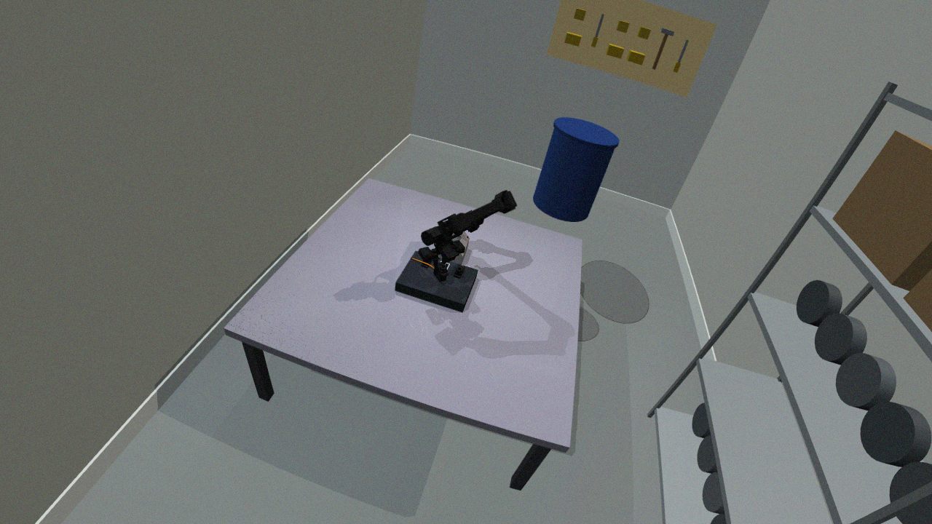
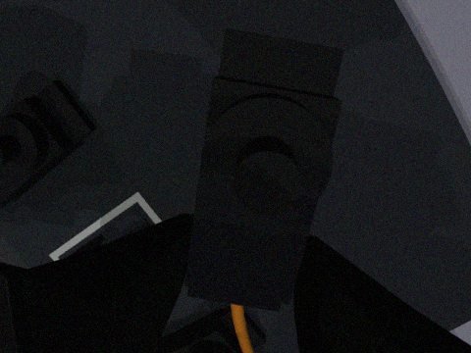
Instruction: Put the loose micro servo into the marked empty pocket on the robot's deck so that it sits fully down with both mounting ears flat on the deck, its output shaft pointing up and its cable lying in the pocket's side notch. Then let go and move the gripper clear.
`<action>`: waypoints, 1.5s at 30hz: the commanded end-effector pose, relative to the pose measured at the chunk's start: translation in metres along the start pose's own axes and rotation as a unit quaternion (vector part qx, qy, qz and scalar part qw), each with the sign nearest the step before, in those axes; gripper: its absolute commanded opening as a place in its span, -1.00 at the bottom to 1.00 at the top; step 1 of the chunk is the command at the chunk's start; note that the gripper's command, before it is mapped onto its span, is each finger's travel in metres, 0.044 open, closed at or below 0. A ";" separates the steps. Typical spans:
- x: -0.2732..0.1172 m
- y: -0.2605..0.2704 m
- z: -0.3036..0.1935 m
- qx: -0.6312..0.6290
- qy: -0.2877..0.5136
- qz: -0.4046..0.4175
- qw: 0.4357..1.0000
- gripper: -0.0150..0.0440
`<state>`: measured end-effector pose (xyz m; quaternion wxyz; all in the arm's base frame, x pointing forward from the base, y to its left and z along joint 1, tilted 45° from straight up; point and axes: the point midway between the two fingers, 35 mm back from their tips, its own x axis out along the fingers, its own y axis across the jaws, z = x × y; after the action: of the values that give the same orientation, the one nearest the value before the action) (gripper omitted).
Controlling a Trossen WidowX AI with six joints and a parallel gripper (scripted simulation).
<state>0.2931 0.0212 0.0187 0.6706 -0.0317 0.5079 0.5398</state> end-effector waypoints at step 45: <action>-0.001 0.052 -0.054 0.389 -0.001 -0.002 0.921 -0.49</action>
<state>0.2292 0.0137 0.0184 0.6266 0.2341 0.6801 0.3000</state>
